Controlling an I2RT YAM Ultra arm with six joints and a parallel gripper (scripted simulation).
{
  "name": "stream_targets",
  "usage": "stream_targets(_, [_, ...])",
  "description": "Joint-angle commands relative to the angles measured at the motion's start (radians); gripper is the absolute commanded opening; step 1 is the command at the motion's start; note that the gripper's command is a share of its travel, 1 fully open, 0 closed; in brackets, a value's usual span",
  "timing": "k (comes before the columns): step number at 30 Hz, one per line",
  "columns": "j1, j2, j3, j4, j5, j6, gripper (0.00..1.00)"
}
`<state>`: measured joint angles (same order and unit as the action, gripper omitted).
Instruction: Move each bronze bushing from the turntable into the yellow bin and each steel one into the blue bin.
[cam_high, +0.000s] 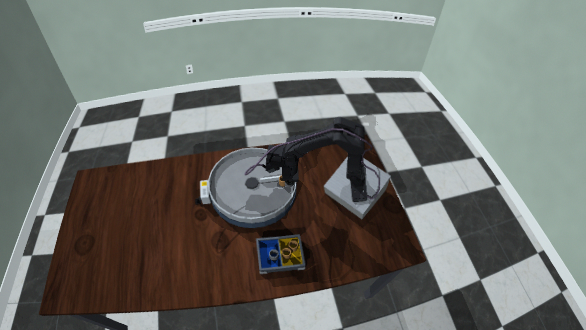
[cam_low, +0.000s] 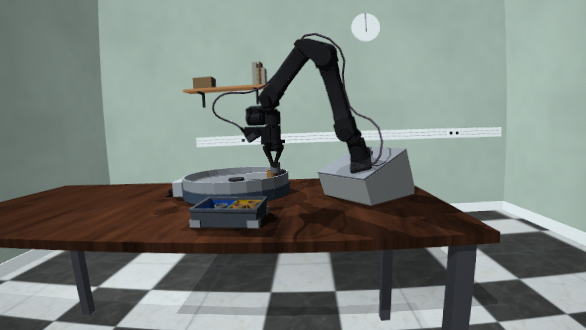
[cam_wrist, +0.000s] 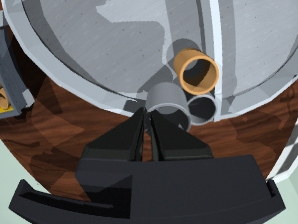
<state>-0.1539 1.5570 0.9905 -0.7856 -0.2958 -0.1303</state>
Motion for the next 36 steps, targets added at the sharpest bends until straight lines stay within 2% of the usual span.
stream_targets(1, [-0.030,-0.045,0.051,-0.085,0.013,-0.025,0.00])
stream_targets(10, [-0.057,-0.077,0.112,-0.188,-0.006,-0.053,0.00])
stream_targets(36, [-0.058,-0.078,0.115,-0.192,-0.005,-0.053,0.00])
